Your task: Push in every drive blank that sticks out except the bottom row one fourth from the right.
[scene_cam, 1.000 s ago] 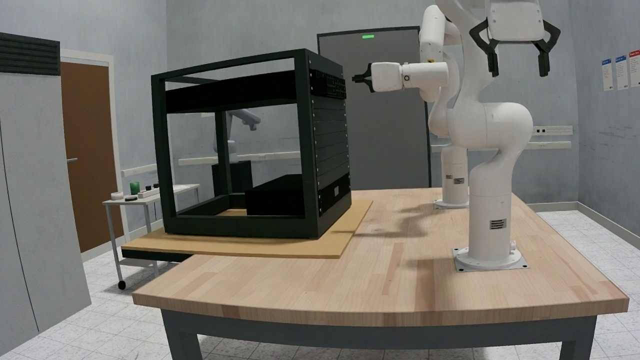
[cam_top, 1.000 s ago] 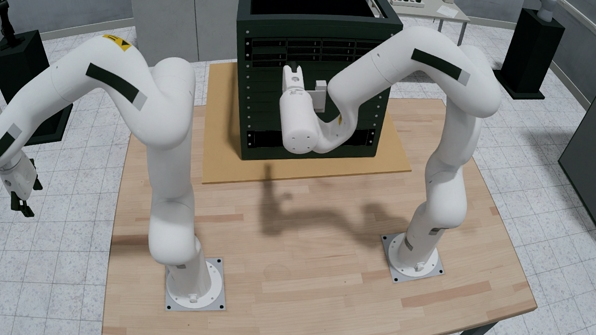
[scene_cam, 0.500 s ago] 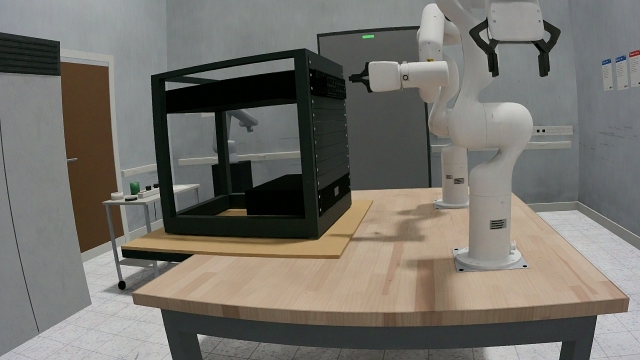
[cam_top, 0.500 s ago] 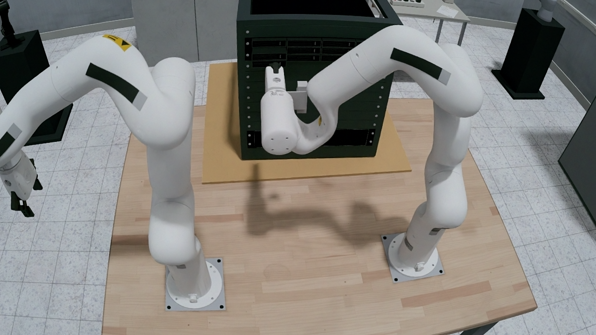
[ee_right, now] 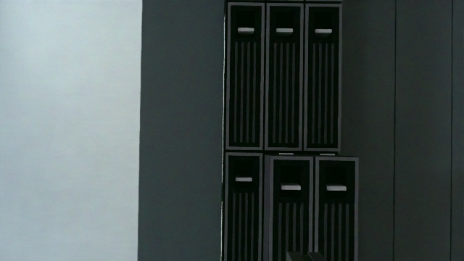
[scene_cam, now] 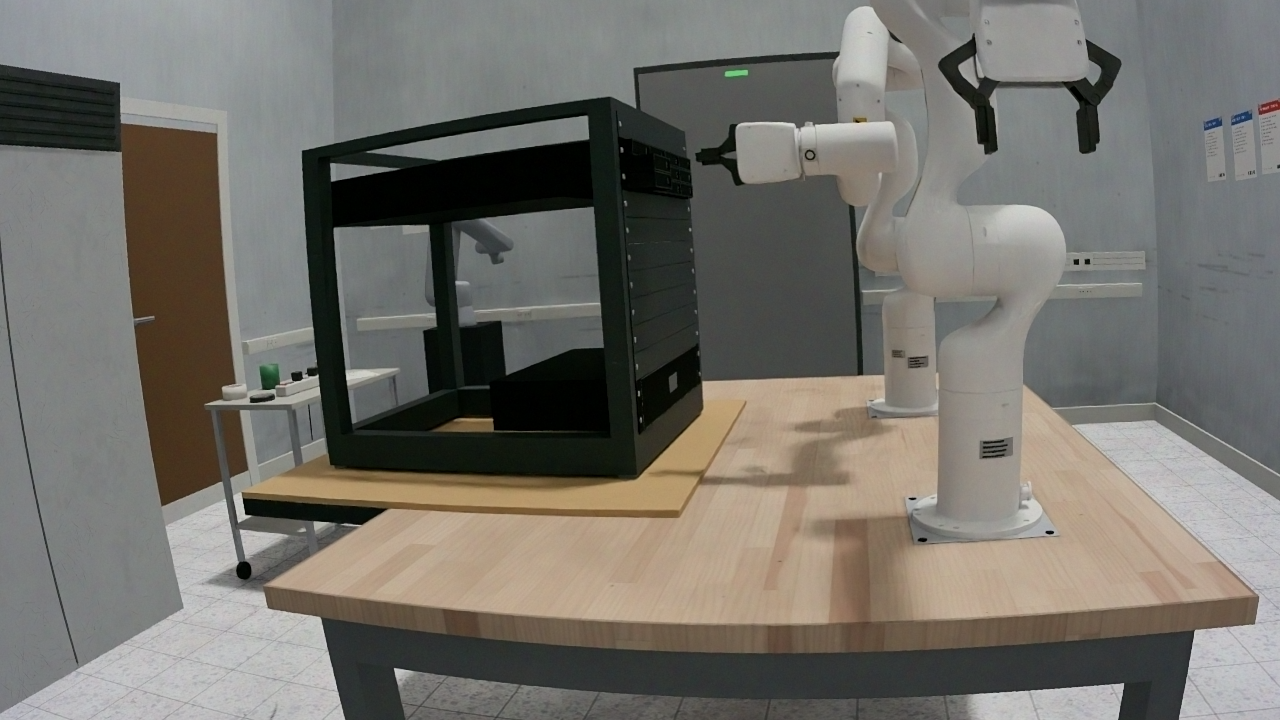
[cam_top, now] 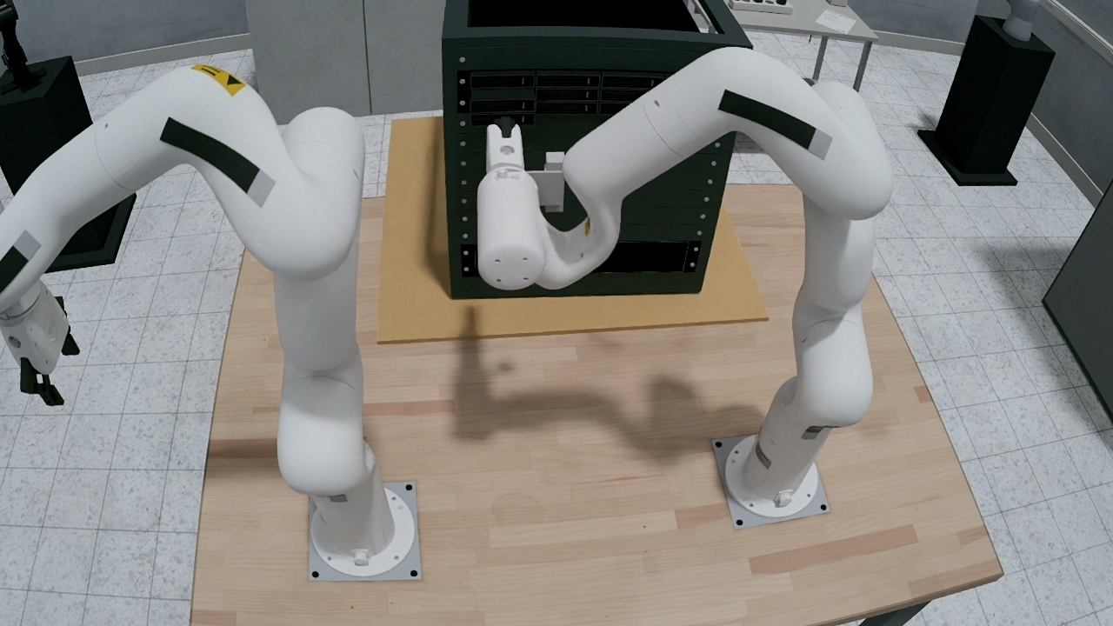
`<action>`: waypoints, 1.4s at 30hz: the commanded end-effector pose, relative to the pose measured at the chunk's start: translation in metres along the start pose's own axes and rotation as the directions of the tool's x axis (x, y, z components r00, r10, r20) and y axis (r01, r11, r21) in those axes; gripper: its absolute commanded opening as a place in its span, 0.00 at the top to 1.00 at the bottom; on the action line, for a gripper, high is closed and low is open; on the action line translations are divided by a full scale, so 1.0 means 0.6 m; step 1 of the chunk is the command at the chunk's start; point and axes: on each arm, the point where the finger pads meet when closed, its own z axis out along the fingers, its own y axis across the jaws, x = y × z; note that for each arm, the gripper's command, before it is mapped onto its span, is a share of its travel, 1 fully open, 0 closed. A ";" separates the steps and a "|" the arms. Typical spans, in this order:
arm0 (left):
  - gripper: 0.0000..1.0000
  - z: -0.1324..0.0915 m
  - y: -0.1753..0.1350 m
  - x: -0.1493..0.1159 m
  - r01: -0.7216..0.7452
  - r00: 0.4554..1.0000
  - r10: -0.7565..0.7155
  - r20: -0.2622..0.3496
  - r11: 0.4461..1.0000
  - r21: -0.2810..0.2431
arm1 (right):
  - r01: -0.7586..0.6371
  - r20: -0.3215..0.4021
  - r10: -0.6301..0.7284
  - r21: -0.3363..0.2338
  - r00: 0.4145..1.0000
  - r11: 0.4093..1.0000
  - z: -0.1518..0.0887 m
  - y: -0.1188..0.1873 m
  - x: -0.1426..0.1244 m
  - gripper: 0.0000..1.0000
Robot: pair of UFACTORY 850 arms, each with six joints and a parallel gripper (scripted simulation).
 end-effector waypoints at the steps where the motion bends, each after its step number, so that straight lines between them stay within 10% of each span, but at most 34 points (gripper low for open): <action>1: 0.00 -0.001 0.000 0.001 0.000 1.000 0.000 -0.002 1.000 0.000 | -0.002 0.000 0.002 0.001 1.000 1.000 0.001 -0.001 -0.001 1.00; 15: 0.00 -0.001 0.000 0.001 0.000 1.000 0.000 -0.002 1.000 0.000 | -0.002 0.000 0.002 0.001 1.000 1.000 0.085 -0.002 -0.001 1.00; 42: 0.00 -0.001 0.000 0.001 0.000 1.000 0.000 -0.002 1.000 0.000 | -0.002 0.000 0.002 0.001 1.000 1.000 0.106 -0.002 -0.001 1.00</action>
